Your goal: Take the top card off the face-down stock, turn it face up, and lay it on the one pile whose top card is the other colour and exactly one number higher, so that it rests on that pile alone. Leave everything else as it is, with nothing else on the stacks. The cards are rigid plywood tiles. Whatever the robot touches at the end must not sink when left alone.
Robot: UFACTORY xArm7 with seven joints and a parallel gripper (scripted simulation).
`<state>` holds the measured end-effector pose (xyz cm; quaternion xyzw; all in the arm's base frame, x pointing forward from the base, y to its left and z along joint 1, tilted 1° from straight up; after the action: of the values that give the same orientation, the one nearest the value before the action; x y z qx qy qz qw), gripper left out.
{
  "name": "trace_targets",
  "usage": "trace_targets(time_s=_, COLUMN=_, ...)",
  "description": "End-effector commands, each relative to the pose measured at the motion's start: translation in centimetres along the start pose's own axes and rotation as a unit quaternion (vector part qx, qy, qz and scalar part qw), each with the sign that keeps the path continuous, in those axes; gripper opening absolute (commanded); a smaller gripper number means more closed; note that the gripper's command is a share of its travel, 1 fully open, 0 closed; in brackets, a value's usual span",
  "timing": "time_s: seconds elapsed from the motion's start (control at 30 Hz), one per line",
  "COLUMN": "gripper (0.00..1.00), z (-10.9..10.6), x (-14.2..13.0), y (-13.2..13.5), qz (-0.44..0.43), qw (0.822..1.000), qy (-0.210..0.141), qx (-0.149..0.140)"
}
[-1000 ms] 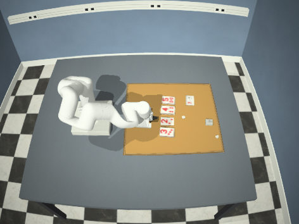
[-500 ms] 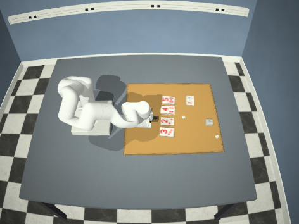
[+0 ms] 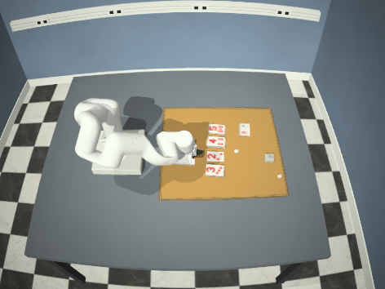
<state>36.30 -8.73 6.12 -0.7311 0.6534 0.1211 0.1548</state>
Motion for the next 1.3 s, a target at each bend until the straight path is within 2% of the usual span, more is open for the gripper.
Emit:
trace_targets(time_s=0.0, gripper=0.74, z=-0.1, x=0.0, y=-0.1, qz=-0.001, qw=1.000, qy=0.001, qx=0.001)
trace_targets(time_s=0.77, gripper=0.74, z=-0.5, x=-0.2, y=-0.1, qz=-0.001, qw=1.000, qy=0.001, qx=0.001)
trace_targets(time_s=1.27, gripper=0.74, z=-3.5, x=-1.4, y=-0.4, qz=-0.001, qw=1.000, qy=0.001, qx=0.001)
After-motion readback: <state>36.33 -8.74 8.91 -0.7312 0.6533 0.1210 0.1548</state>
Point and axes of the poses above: the point where the finger pads meet when closed, its own z axis out along the fingers, its own y axis across the jaws, x = y × z, the point moved 7 cm from there along -z, back along the fingers, and after that the axes turned 10 degrees about -z, right-handed, at the moved point
